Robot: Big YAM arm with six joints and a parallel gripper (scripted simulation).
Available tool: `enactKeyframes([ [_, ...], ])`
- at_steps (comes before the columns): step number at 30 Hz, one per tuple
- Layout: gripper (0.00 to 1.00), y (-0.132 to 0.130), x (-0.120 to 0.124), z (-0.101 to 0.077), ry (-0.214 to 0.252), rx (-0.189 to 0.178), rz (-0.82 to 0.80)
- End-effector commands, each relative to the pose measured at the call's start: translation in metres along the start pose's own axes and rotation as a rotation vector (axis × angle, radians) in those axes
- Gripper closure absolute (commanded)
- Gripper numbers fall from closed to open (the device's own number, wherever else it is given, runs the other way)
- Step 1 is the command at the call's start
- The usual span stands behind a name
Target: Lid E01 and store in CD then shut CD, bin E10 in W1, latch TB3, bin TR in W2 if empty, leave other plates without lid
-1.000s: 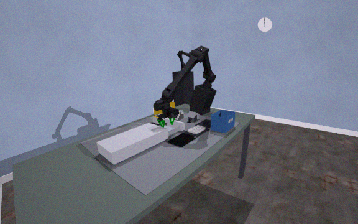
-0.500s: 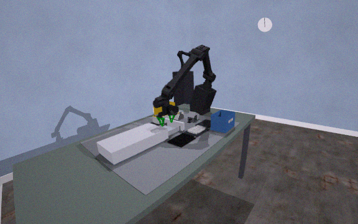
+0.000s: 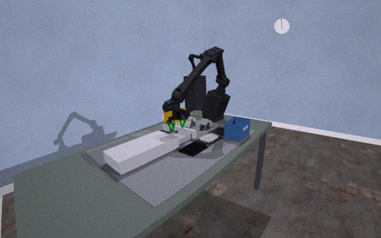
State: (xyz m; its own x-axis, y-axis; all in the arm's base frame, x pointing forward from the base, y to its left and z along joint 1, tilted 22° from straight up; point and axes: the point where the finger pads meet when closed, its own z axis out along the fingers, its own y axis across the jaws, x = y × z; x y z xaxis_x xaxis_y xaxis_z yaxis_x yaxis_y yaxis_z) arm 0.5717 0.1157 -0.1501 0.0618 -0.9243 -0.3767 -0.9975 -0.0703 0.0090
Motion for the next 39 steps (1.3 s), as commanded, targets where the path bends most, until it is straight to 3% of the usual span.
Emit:
enactKeyframes([
  [1, 0.0, -0.014, -0.001, -0.031, -0.005, 0.045, -0.011],
  [39, 0.0, -0.019, 0.001, -0.082, -0.003, 0.06, -0.011],
])
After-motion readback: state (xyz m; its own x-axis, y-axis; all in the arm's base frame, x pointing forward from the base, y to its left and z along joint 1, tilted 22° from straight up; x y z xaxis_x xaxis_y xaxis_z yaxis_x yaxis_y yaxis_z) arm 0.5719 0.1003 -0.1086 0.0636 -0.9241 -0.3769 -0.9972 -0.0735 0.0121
